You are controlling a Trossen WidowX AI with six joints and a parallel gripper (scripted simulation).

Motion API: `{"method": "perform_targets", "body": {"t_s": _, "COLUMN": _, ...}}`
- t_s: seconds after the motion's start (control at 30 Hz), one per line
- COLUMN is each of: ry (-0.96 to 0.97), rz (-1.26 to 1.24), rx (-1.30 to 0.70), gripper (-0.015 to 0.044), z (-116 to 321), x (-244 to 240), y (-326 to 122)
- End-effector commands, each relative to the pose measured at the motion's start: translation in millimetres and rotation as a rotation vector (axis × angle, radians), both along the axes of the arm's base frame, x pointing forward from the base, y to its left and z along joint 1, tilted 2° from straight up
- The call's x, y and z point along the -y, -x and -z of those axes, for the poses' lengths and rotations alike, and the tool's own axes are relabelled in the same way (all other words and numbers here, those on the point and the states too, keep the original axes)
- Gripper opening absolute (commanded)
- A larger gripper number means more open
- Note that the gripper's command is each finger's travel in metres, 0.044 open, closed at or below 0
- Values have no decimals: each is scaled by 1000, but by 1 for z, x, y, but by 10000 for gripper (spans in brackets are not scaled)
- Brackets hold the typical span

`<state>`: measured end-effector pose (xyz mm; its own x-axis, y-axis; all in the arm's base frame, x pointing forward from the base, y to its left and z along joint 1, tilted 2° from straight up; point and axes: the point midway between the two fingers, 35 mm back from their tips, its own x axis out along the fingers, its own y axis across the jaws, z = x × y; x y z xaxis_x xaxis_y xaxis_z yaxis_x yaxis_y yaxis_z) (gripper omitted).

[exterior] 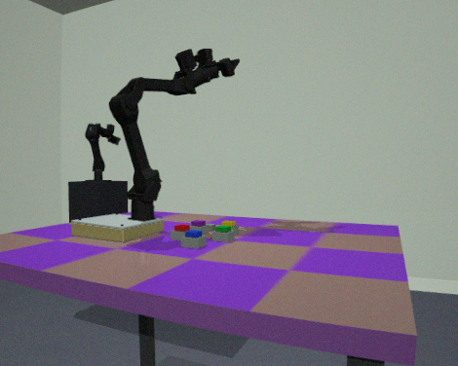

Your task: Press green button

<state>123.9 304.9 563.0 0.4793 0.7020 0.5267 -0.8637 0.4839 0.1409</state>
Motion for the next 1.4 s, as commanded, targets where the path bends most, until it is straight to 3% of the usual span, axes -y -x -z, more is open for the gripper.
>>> {"method": "perform_targets", "body": {"t_s": 0.0, "ry": 214, "rz": 113, "rx": -49, "gripper": 400, "z": 48, "x": -15, "y": -51}}
{"method": "perform_targets", "body": {"t_s": 0.3, "ry": 634, "rz": 328, "rx": -291, "gripper": 400, "z": 165, "x": 11, "y": -161}}
{"method": "perform_targets", "body": {"t_s": 0.63, "ry": 989, "rz": 494, "rx": -739, "gripper": 400, "z": 295, "x": 117, "y": -230}}
{"method": "perform_targets", "body": {"t_s": 0.87, "ry": 1132, "rz": 541, "rx": -1146, "gripper": 400, "z": 368, "x": 209, "y": -225}}
{"method": "perform_targets", "body": {"t_s": 1.17, "ry": 1149, "rz": 491, "rx": -1728, "gripper": 400, "z": 426, "x": 305, "y": -165}}
{"method": "perform_targets", "body": {"t_s": 1.37, "ry": 1142, "rz": 481, "rx": -1774, "gripper": 400, "z": 429, "x": 311, "y": -159}}
